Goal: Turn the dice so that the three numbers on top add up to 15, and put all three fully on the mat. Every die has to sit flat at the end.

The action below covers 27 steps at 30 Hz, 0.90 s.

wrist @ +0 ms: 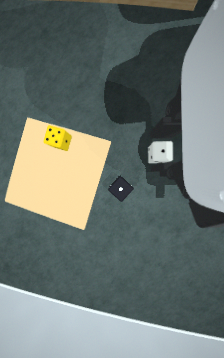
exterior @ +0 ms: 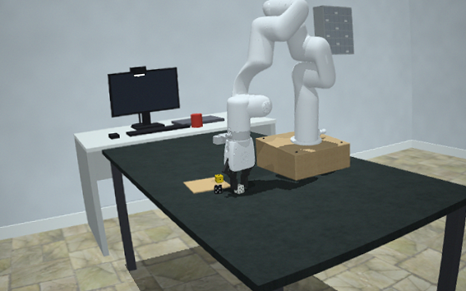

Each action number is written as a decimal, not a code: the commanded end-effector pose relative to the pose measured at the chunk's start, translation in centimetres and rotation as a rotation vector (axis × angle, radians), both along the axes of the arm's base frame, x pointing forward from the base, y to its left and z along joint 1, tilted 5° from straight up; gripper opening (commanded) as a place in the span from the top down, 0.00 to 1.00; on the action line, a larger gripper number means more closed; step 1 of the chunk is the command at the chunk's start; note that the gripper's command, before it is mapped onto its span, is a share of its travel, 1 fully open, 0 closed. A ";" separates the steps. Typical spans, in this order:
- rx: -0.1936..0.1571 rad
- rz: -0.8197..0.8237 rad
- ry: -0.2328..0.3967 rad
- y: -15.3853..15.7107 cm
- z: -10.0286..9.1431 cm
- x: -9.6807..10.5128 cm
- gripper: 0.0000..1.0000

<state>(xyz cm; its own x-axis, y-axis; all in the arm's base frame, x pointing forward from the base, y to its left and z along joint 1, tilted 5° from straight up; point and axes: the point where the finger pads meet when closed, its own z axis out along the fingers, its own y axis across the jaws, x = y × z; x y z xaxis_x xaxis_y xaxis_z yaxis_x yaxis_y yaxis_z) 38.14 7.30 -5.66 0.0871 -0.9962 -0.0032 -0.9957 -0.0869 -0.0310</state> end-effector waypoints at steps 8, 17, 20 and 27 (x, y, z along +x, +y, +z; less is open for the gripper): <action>0.001 0.000 -0.003 0.1 -1.1 0.2 0.58; 0.001 0.000 -0.003 0.1 -1.4 0.2 0.58; 0.001 0.000 -0.003 0.1 -1.4 0.2 0.58; 0.001 0.000 -0.003 0.1 -1.4 0.2 0.58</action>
